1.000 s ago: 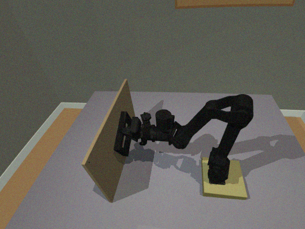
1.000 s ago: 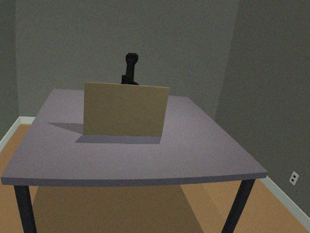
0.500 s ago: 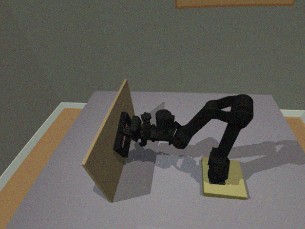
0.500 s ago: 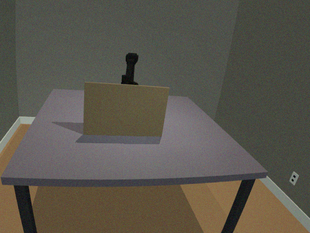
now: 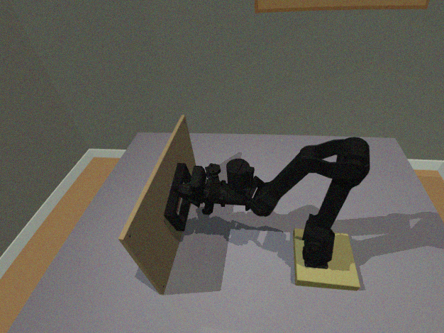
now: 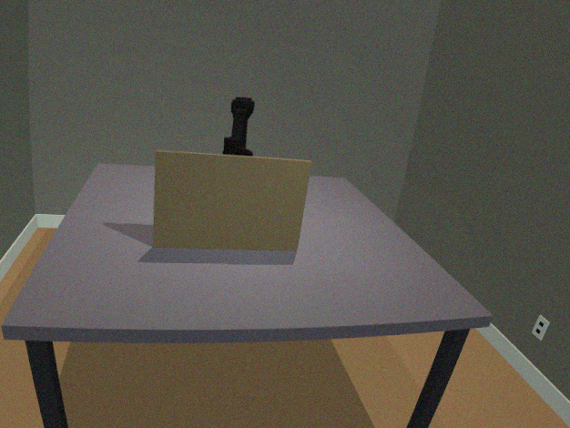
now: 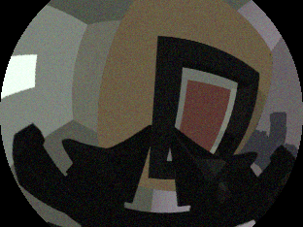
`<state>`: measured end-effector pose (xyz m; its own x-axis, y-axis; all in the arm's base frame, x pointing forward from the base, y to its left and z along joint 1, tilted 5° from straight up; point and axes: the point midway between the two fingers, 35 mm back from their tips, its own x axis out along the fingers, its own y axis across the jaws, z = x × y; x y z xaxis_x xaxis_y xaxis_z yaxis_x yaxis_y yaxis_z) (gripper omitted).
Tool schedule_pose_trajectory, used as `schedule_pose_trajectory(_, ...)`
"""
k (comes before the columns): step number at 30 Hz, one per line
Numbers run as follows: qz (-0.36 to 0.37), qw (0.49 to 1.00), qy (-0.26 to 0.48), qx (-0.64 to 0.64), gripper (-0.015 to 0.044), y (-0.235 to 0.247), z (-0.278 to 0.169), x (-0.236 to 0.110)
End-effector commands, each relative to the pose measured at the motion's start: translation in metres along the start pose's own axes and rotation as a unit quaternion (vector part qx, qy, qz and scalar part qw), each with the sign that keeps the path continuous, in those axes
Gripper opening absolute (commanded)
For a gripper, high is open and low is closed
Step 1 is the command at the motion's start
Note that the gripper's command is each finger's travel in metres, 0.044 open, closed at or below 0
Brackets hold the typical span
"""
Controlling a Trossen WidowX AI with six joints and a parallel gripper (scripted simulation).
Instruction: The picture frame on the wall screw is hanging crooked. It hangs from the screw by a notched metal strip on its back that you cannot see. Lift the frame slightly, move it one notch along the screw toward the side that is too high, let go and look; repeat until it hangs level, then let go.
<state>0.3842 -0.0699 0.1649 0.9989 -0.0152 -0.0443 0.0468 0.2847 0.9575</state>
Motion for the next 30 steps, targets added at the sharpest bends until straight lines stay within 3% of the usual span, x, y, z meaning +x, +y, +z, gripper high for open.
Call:
schedule_pose_trajectory(1, -0.001, 1.000, -0.001, 0.013, 0.0000, 0.0000, 0.0001, 0.0000)
schedule_pose_trajectory(30, -0.001, 0.996, -0.001, 0.091, 0.0000, 0.0028, 0.0008, 0.0001)
